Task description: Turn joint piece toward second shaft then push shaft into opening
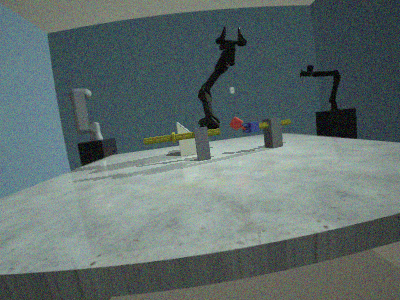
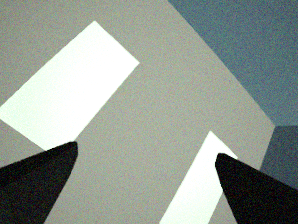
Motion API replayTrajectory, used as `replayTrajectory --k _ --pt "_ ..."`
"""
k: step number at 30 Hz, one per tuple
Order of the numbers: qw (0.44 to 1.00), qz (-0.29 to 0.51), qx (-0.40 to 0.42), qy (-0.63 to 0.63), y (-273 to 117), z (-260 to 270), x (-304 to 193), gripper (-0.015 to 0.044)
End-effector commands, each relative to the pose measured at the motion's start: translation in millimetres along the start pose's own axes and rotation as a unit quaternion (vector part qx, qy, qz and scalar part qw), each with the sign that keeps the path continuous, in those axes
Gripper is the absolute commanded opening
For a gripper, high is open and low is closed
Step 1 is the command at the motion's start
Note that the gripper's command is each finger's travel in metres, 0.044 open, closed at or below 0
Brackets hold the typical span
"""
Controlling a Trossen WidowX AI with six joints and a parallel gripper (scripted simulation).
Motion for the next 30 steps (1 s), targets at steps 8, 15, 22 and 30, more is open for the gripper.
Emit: replayTrajectory --k 8,15,22,30 --pt "0.985 -0.01 -0.047 -0.169 6 -53 19 0.044" --pt "0.956 -0.017 -0.08 -0.281 10 -85 36 0.044" --pt "0.914 -0.026 -0.114 -0.388 15 -115 57 0.044" --pt "0.85 -0.037 -0.158 -0.501 22 -145 85 0.044"
Point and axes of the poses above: the point midway between the two fingers, 35 mm back from their tips, its own y axis out along the fingers, its own z axis across the jaws, x = y × z, the point moved 8 cm from there along -y, back along the fingers, and after that the axes turned 12 degrees about y, right-handed, at the moved point
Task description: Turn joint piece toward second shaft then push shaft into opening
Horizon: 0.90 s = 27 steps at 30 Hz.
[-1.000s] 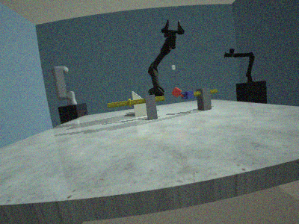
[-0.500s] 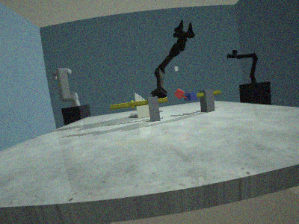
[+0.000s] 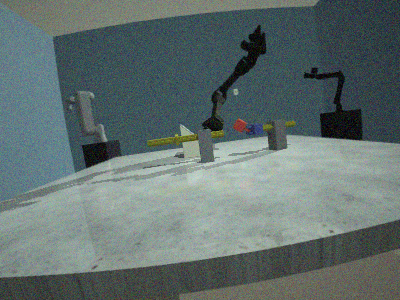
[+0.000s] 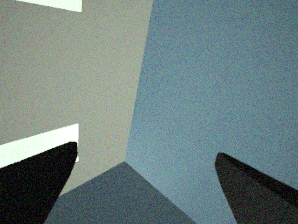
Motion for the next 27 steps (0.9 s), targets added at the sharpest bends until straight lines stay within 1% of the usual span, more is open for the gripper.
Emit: replayTrajectory --k 1,8,14,27 --pt "0.998 -0.003 -0.026 -0.054 9 -18 -2 0.044" --pt "0.984 -0.008 -0.074 -0.164 25 -51 -3 0.044" --pt "0.96 -0.01 -0.119 -0.253 38 -80 0 0.044" --pt "0.875 -0.005 -0.23 -0.426 64 -140 19 0.044"
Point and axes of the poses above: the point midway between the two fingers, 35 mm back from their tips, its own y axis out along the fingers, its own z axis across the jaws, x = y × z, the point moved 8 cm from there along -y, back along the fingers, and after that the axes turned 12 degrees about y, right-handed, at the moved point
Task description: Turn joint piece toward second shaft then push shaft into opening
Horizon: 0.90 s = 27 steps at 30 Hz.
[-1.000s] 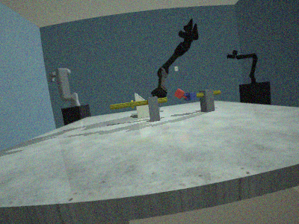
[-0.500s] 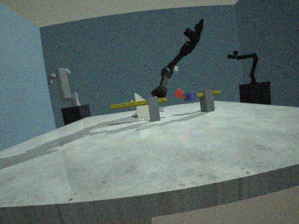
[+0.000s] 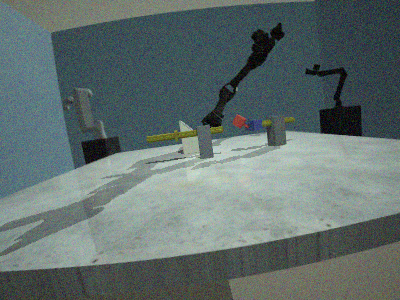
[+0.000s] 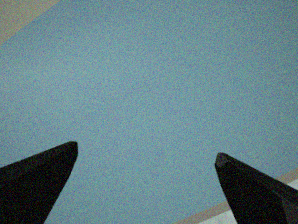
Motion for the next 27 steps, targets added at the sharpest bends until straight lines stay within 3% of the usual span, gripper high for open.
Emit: replayTrajectory --k 1,14,27 --pt "0.998 0.009 -0.035 -0.048 14 -14 -6 0.044" --pt "0.961 0.056 -0.161 -0.218 59 -67 -17 0.044" --pt "0.88 0.146 -0.288 -0.349 95 -131 -12 0.044"
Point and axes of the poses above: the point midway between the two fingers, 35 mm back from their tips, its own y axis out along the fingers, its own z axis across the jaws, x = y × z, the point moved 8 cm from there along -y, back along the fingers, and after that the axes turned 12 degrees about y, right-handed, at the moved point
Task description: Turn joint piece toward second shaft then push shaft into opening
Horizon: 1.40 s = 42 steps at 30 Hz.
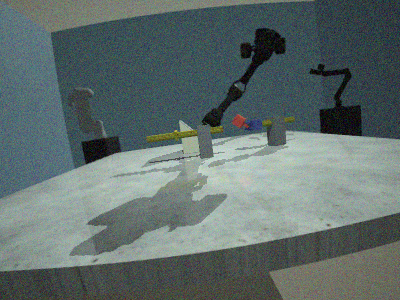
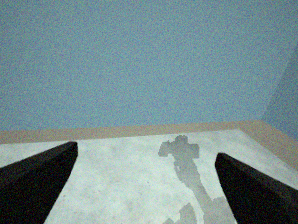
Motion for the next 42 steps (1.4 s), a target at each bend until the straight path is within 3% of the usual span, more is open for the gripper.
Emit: replayTrajectory --k 1,13,22,33,42 --pt "0.998 0.036 -0.031 -0.035 18 -11 -5 0.044" --pt "0.967 0.181 -0.105 -0.143 68 -59 -19 0.044" --pt "0.923 0.314 -0.116 -0.189 96 -105 -30 0.044" --pt "0.867 0.462 -0.047 -0.182 114 -165 -43 0.044" --pt "0.845 0.514 0.042 -0.142 116 -200 -50 0.044"
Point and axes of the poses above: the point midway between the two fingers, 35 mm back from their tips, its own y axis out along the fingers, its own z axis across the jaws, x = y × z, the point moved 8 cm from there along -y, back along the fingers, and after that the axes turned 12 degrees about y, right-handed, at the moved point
